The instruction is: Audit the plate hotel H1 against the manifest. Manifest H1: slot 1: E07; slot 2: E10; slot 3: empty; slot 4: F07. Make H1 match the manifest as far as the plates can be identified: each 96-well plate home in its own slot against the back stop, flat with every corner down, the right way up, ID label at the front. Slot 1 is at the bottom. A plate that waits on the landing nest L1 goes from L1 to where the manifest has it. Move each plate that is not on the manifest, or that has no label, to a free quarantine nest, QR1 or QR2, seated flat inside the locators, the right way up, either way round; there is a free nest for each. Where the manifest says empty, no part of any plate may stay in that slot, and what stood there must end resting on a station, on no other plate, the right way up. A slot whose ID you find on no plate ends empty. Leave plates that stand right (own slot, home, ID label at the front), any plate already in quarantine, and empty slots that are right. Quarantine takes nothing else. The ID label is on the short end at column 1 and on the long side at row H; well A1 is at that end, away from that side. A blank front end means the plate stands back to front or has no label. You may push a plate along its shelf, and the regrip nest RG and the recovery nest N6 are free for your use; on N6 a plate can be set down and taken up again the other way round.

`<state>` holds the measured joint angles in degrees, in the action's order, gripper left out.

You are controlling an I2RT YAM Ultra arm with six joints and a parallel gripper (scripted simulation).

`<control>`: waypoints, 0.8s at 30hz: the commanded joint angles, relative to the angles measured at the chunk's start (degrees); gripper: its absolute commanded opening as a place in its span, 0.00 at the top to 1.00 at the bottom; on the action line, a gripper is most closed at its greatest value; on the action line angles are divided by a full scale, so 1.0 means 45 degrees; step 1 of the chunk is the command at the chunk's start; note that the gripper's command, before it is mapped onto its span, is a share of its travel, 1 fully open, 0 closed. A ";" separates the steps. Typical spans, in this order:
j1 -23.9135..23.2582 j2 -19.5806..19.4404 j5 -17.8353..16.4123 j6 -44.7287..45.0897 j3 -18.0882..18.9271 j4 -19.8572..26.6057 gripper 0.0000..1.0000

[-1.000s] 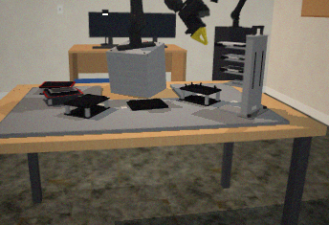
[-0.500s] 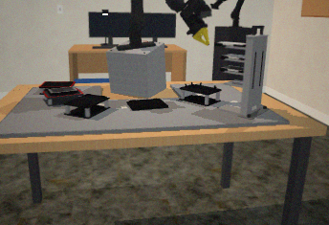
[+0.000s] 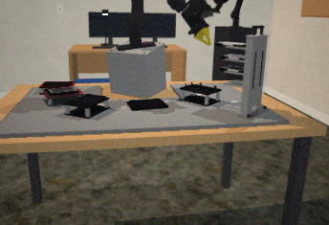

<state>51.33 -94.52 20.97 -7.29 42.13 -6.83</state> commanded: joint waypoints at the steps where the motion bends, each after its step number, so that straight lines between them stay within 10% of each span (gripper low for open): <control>1: -0.0047 -0.0185 -0.0082 0.0145 0.0510 -0.0063 1.00; 24: -0.0233 -0.0518 -0.0177 0.0279 0.1124 0.0060 1.00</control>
<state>50.52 -97.17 20.29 -6.61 45.10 -6.63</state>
